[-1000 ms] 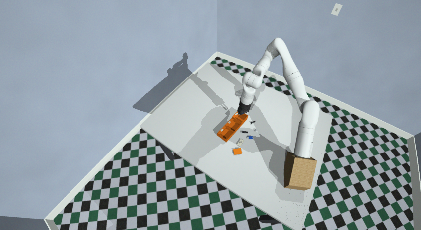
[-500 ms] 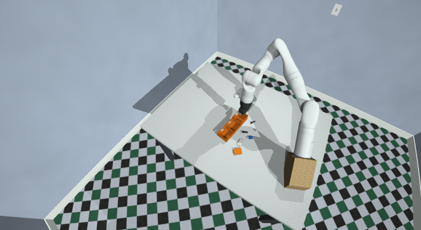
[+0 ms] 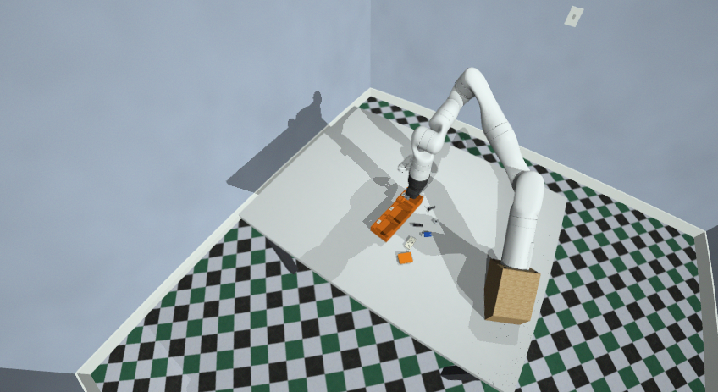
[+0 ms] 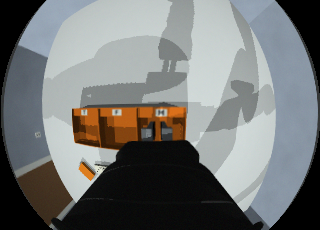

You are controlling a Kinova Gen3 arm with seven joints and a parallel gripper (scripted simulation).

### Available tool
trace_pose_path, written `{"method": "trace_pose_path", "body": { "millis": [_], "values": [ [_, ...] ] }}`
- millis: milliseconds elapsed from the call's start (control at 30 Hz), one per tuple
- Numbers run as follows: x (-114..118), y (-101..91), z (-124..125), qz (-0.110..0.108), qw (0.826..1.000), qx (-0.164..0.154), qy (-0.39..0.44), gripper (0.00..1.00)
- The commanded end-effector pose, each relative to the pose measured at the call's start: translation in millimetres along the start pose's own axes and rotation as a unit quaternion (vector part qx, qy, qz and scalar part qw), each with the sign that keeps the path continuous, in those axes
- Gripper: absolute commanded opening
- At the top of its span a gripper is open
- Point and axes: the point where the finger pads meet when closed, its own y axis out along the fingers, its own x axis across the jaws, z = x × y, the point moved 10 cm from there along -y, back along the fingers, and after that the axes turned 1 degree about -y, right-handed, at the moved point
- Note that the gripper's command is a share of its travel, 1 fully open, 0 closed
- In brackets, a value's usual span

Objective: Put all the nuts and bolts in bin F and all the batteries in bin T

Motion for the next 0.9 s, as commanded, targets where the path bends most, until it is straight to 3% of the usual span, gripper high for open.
{"method": "trace_pose_path", "body": {
  "millis": [0,333,867],
  "values": [
    [0.5,9.0,-1.7,-0.002,1.000,-0.004,-0.001,0.31],
    [0.6,30.4,-1.9,-0.002,1.000,-0.004,-0.001,0.31],
    [0.6,31.1,-1.9,-0.002,1.000,-0.004,-0.001,0.31]
  ]
}}
